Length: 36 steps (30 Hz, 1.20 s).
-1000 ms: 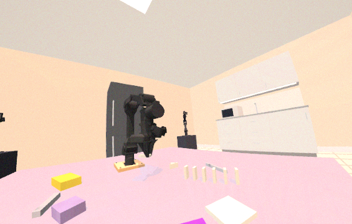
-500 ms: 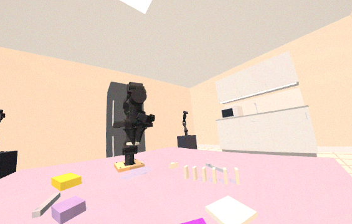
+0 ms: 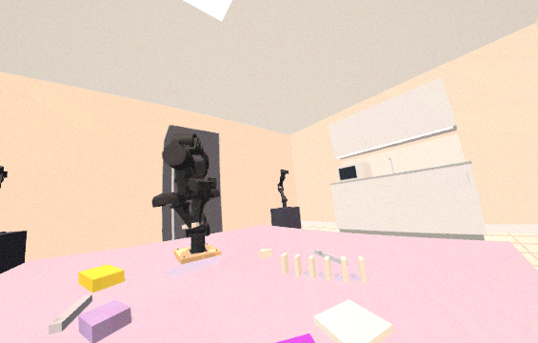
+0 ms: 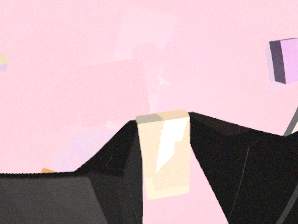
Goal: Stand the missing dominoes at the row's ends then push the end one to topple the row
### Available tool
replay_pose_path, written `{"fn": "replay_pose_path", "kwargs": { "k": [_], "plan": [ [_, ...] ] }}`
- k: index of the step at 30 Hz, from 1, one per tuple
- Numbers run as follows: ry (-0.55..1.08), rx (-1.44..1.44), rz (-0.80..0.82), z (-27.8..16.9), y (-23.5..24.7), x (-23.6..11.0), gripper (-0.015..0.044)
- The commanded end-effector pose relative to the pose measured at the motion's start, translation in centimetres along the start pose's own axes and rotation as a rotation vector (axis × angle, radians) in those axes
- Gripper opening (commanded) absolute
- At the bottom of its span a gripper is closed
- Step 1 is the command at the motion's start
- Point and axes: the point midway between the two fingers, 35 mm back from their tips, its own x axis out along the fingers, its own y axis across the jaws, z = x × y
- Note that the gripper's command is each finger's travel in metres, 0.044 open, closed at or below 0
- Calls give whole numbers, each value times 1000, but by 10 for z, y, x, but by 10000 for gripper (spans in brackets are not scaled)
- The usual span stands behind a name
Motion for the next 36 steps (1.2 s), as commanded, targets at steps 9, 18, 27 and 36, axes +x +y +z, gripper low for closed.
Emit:
{"fn": "replay_pose_path", "kwargs": {
  "k": [9, 18, 27, 36],
  "plan": [
    [-250, 22, 131, -3, 0, 21, 107],
    [-473, 19, 183, -5, -2, 30, 107],
    [-711, 5, 186, -9, -4, 32, 107],
    [-954, -18, 138, -16, -6, 29, 107]
  ]
}}
